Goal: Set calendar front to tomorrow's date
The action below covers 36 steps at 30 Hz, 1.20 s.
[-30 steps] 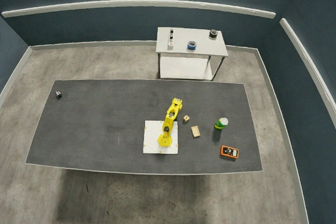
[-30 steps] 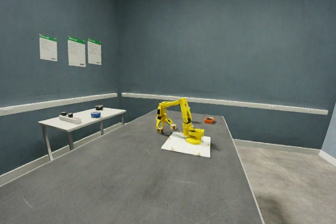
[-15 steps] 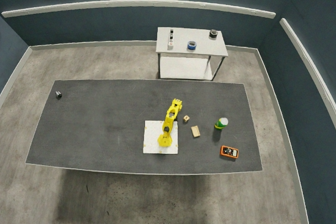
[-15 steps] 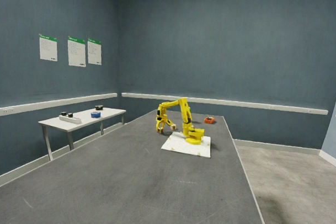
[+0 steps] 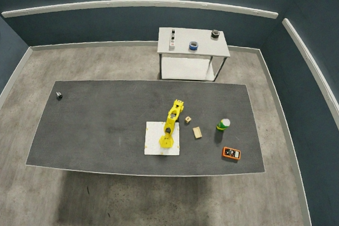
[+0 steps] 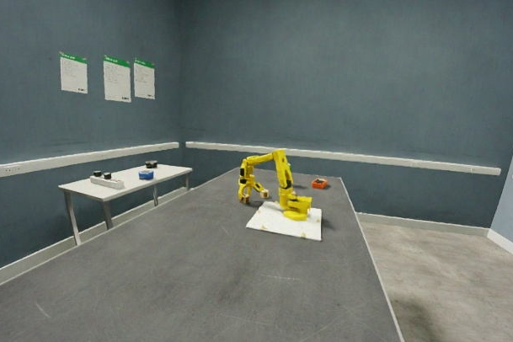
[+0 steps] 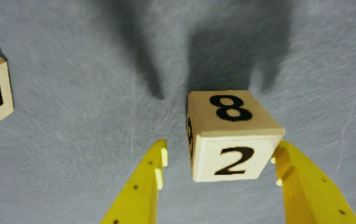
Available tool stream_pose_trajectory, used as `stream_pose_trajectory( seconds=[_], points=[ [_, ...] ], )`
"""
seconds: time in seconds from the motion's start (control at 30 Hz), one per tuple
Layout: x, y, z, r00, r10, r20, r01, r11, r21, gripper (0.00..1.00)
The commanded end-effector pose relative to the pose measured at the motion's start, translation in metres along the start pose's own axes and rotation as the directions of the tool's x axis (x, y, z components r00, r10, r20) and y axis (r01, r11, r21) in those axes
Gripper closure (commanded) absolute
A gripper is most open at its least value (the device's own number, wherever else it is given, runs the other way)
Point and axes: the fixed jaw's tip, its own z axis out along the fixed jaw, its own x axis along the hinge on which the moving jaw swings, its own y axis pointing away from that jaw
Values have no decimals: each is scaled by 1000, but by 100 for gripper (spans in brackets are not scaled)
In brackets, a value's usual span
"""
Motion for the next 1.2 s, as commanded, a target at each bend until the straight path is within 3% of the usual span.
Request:
stream_pose_trajectory(
  seconds=[0.0,0.5,1.17],
  points=[
    [-4,-1,5,1000,-4,26,4,1000,2,68],
    [-4,-7,5,1000,-4,26,4,1000,1,76],
    [-4,-9,5,1000,-4,26,4,1000,1,79]
  ],
)
